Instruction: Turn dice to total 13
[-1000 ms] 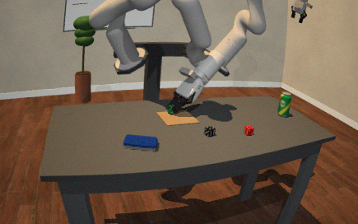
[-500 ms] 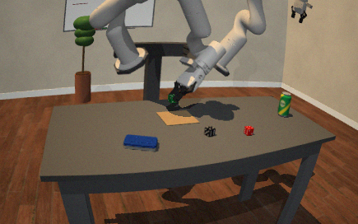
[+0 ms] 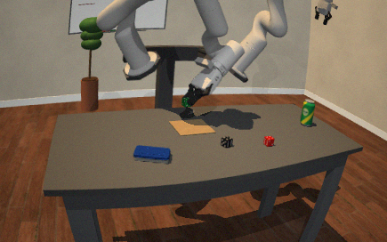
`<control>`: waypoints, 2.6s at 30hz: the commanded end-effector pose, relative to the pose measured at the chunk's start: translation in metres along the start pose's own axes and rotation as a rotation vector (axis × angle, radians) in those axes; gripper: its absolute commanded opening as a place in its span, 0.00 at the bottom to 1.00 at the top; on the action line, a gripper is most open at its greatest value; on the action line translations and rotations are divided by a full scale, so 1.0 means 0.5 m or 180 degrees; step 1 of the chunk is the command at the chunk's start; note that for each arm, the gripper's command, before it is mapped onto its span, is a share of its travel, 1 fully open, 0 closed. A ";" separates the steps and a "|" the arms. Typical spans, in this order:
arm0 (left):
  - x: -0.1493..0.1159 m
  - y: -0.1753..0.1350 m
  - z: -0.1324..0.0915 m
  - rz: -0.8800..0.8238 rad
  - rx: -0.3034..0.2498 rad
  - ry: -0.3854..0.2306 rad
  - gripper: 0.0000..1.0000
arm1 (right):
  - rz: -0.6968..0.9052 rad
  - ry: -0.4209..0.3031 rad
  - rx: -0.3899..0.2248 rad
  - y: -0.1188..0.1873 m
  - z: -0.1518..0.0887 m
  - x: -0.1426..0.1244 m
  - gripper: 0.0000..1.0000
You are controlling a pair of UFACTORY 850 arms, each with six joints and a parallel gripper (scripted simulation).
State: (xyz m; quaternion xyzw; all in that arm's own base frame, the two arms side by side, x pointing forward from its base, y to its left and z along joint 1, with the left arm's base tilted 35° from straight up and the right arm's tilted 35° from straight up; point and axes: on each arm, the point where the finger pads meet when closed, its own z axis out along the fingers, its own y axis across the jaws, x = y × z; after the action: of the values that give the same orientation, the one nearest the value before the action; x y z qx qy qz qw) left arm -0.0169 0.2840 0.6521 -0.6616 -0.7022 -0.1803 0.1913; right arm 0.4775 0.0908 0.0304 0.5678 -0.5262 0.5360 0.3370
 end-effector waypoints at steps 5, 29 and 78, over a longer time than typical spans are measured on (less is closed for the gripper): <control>0.001 0.000 -0.001 0.0000 0.0000 0.0005 1.00 | 0.0005 -0.0048 0.0002 -0.002 0.000 0.001 0.28; 0.001 0.000 -0.001 0.0000 0.0000 0.0005 1.00 | 0.0006 -0.1303 0.0000 -0.004 0.005 0.015 0.28; 0.001 0.000 -0.001 0.0000 0.0000 0.0005 1.00 | 0.0006 -0.3511 0.0007 -0.002 0.020 0.033 0.28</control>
State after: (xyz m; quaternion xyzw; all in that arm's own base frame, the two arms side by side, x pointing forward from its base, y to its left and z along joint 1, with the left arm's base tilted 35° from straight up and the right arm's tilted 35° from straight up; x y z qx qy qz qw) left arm -0.0169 0.2840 0.6521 -0.6616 -0.7022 -0.1803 0.1913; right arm 0.4786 0.0773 0.0443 0.7634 -0.6248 0.1630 0.0149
